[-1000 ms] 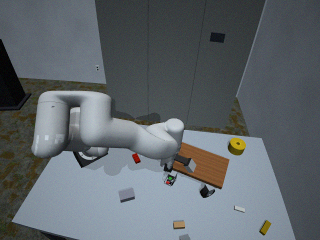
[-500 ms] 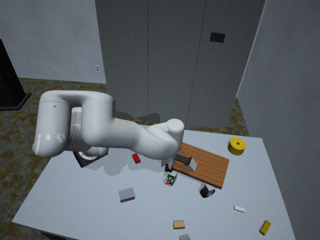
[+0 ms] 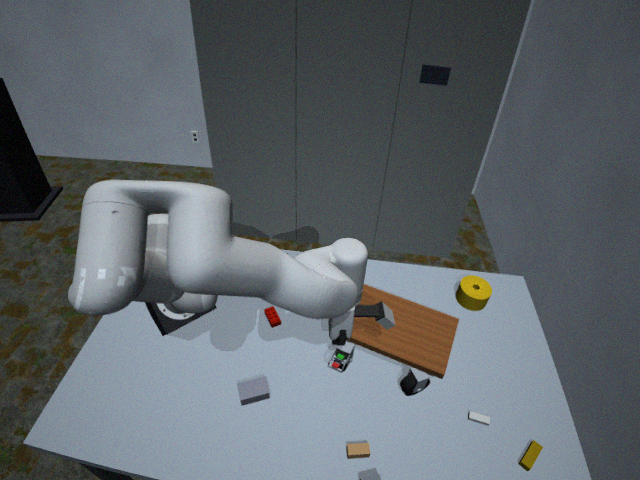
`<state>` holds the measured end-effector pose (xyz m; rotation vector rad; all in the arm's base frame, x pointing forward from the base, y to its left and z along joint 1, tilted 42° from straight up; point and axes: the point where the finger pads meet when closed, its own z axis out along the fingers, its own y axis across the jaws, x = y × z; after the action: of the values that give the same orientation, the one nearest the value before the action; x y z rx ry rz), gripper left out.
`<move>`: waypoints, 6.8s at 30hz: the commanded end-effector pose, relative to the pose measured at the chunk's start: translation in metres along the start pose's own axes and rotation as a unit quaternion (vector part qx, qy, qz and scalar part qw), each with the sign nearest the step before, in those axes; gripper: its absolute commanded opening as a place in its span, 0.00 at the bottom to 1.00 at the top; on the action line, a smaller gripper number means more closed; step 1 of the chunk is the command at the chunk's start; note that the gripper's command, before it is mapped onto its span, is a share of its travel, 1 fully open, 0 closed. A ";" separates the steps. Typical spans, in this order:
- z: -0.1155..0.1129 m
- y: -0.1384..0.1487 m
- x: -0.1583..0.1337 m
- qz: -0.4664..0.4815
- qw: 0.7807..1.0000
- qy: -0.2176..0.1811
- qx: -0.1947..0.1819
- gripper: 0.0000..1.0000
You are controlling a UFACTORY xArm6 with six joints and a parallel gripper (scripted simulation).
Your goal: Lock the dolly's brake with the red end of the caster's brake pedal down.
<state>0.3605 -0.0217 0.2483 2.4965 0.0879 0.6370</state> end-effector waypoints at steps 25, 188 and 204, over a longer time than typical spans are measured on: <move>0.026 -0.001 0.001 -0.585 0.811 0.003 -0.019 0.00; 0.105 -0.002 0.001 -0.972 0.236 0.011 0.005 0.00; 0.107 -0.002 0.001 -0.972 0.236 0.011 0.005 0.00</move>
<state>0.4100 -0.0729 0.1698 0.4963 2.4428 -0.5453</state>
